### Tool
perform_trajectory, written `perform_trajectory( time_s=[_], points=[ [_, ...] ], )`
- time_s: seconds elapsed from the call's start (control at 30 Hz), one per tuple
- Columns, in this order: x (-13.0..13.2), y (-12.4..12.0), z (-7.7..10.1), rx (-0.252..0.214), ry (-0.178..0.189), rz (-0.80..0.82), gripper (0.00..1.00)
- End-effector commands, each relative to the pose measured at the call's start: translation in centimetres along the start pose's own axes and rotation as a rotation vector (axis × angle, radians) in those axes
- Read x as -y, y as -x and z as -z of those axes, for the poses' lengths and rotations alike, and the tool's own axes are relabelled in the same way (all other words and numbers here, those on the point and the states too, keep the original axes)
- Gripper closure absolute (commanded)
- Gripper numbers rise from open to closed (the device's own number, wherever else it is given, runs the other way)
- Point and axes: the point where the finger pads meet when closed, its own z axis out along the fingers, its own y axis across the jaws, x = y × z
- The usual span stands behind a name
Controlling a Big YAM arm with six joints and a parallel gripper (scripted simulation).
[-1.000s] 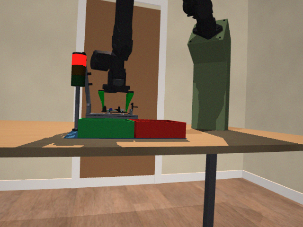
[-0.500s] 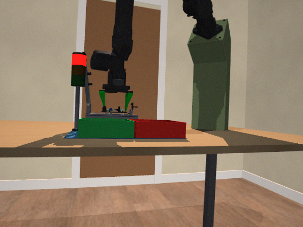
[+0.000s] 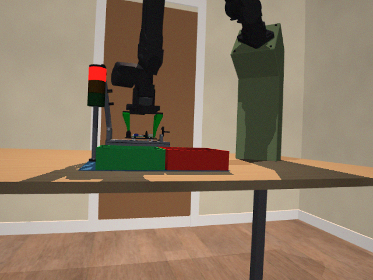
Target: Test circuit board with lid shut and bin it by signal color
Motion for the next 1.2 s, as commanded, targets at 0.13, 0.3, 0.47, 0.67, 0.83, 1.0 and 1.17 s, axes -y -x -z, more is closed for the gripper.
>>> perform_trajectory(
  time_s=[0.13,0.3,0.47,0.67,0.83,1.0,1.17],
  points=[
    [-0.94,-0.22,-0.31,-0.001,0.009,-0.01,0.19],
    [-0.85,-0.21,-0.31,0.0,0.008,-0.01,0.22],
    [-0.85,-0.21,-0.31,0.0,0.008,-0.01,0.22],
    [-0.71,-0.2,-0.32,0.0,0.006,-0.009,0.26],
    [-0.71,-0.28,-0.3,-0.002,0.009,-0.012,0.26],
    [-0.71,-0.28,-0.3,-0.002,0.009,-0.012,0.26],
    [-0.7,-0.28,-0.29,-0.002,0.009,-0.011,0.28]
  ],
)
